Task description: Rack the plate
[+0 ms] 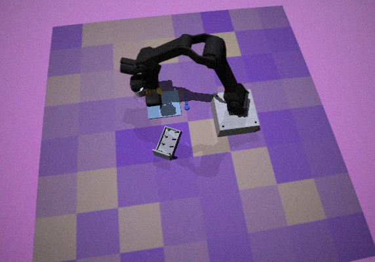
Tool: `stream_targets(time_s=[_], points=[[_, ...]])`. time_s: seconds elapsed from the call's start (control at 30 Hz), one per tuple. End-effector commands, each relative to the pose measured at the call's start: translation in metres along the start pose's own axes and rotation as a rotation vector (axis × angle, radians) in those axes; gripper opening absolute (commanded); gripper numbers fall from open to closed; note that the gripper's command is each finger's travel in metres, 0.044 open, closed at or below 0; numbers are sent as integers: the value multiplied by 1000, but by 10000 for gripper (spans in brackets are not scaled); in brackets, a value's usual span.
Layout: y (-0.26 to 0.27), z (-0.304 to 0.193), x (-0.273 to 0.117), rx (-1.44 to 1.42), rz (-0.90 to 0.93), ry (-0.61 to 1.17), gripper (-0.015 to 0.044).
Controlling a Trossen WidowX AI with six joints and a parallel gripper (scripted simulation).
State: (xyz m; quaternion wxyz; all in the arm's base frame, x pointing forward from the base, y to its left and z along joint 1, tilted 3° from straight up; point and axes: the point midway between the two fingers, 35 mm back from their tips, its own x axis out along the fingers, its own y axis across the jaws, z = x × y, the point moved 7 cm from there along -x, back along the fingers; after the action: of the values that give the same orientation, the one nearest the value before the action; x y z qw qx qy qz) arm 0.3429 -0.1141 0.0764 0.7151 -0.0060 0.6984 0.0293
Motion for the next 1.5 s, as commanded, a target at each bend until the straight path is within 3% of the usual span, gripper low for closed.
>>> stream_targets(time_s=[0.0,0.67,0.8,1.23,1.47], points=[[-1,2,-21,-3,0,-5,0],[-2,3,-117,-3,-1,-5,0],[6,1,-120,20,0,-5,0],[128,-67,-119,450,12,4,0],[132,-69,-115,465,27,0,0]])
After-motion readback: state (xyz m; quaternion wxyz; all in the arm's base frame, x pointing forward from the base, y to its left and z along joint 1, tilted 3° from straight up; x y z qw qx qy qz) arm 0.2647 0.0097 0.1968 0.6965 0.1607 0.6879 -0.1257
